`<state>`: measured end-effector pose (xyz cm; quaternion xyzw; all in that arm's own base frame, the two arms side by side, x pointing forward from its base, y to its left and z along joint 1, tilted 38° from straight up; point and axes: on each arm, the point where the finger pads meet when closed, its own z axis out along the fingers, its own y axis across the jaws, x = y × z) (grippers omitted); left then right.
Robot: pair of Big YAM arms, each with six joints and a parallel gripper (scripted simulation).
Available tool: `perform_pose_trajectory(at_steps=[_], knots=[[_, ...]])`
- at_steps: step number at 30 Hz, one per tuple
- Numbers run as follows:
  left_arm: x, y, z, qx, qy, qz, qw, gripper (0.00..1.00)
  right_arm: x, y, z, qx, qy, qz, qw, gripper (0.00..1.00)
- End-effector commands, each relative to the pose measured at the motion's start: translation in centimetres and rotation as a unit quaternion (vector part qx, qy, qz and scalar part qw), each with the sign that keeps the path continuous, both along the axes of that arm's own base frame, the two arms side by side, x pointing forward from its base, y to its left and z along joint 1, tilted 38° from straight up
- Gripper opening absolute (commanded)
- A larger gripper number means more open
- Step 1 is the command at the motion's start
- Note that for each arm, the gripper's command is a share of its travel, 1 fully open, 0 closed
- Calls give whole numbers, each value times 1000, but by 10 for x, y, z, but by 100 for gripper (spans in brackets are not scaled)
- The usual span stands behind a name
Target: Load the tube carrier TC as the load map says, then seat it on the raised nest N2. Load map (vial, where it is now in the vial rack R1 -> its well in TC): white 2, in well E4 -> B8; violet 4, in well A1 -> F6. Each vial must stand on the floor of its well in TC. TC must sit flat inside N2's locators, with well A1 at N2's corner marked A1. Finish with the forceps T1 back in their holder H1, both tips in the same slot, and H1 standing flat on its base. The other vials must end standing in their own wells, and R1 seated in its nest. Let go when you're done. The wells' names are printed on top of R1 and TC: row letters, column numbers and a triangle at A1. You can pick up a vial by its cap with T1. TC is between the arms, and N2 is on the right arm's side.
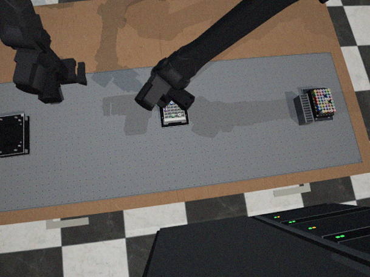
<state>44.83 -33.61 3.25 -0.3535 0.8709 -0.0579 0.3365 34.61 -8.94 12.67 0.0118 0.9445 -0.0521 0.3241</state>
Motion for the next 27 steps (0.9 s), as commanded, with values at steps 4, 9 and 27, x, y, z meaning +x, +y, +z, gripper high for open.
perform_pose_trajectory(at_steps=[4,9,27], knots=[[-5,-23,27,-15,-14,-10,1000,11,4,-2,9,-2,-9,-2,1000,100],[-7,-25,30,-15,-14,-10,1000,11,4,-2,9,-2,-9,-2,1000,100],[-14,-28,38,-14,-13,-10,1000,11,4,-2,9,-2,-9,-2,1000,100]])
